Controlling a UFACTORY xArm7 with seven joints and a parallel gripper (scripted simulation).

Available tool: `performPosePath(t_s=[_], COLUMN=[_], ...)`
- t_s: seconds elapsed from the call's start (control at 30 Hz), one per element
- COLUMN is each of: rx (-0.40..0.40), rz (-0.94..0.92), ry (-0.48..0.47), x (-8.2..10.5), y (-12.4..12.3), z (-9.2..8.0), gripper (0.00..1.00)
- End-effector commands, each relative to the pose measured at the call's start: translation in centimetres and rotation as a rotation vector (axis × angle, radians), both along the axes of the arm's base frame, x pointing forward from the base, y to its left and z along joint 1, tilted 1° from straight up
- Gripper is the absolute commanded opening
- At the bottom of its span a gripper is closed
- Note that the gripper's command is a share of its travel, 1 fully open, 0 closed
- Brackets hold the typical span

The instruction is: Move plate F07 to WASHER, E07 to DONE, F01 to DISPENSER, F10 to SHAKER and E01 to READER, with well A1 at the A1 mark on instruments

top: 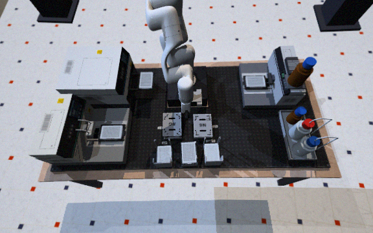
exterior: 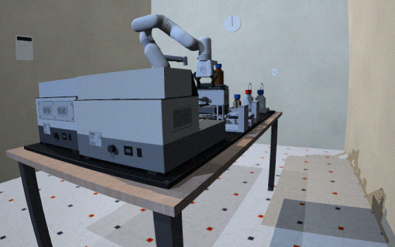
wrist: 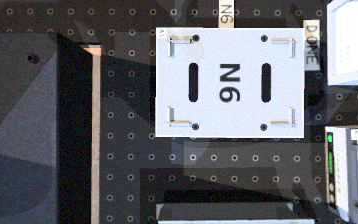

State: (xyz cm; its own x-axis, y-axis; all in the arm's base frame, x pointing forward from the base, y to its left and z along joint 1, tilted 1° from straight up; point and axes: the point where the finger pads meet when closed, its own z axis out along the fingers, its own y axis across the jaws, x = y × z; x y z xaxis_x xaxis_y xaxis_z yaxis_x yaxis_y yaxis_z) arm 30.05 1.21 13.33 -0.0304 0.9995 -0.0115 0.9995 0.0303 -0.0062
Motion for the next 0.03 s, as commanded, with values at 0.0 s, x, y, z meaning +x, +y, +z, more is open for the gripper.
performPosePath(t_s=[0.0], rx=[0.000], rz=[0.000], ry=[-0.004], x=[0.15], y=[0.01], z=[0.14], gripper=[1.00])
